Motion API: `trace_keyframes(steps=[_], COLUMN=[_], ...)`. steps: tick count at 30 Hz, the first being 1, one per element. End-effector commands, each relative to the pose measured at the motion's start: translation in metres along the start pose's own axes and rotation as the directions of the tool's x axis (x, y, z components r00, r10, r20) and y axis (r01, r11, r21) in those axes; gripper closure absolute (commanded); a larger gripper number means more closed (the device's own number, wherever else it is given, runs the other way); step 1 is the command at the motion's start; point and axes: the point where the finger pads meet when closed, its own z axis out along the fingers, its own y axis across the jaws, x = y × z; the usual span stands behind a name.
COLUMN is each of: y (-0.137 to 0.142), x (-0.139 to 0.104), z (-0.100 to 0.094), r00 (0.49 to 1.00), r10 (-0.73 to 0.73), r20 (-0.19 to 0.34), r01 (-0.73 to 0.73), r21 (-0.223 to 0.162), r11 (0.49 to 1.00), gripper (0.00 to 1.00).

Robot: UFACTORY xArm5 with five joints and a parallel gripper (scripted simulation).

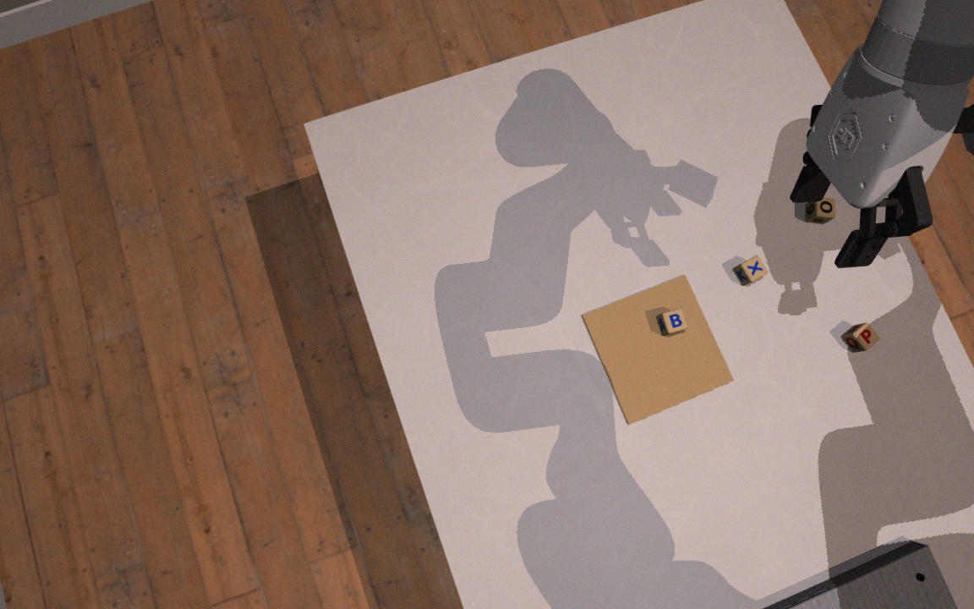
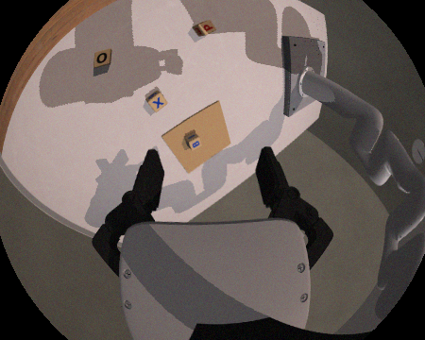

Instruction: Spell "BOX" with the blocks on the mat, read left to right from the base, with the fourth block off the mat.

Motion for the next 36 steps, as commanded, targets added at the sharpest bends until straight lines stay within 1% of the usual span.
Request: trace_keyframes(steps=[1, 2, 3, 8, 14, 17, 19, 20, 25, 34, 36], y=[-0.006, -0.006, -0.009, -0.014, -0.020, -0.022, -0.022, -0.025, -0.029, -0.036, -0.036], x=[0.003, 0.003, 0.005, 0.007, 0.010, 0.012, 0.012, 0.014, 0.016, 0.021, 0.021], z=[0.003, 0.003, 0.006, 0.012, 0.019, 0.022, 0.022, 0.026, 0.032, 0.045, 0.045], r00=[0.994, 0.994, 0.986, 0.967, 0.930, 0.907, 0.907, 0.881, 0.836, 0.728, 0.728], r10=[0.112, 0.112, 0.169, 0.256, 0.366, 0.419, 0.419, 0.469, 0.542, 0.671, 0.671], r20=[-0.002, -0.002, -0.006, -0.016, -0.035, -0.047, -0.047, -0.060, -0.084, -0.141, -0.141], r01=[-0.112, -0.112, -0.169, -0.256, -0.367, -0.421, -0.421, -0.472, -0.548, -0.686, -0.686], r21=[-0.037, -0.037, -0.054, -0.079, -0.110, -0.124, -0.124, -0.137, -0.155, -0.179, -0.179], r11=[0.993, 0.993, 0.984, 0.963, 0.923, 0.898, 0.898, 0.871, 0.822, 0.706, 0.706], gripper=[0.00, 0.00, 0.00, 0.00, 0.00, 0.00, 0.00, 0.00, 0.00, 0.00, 0.00])
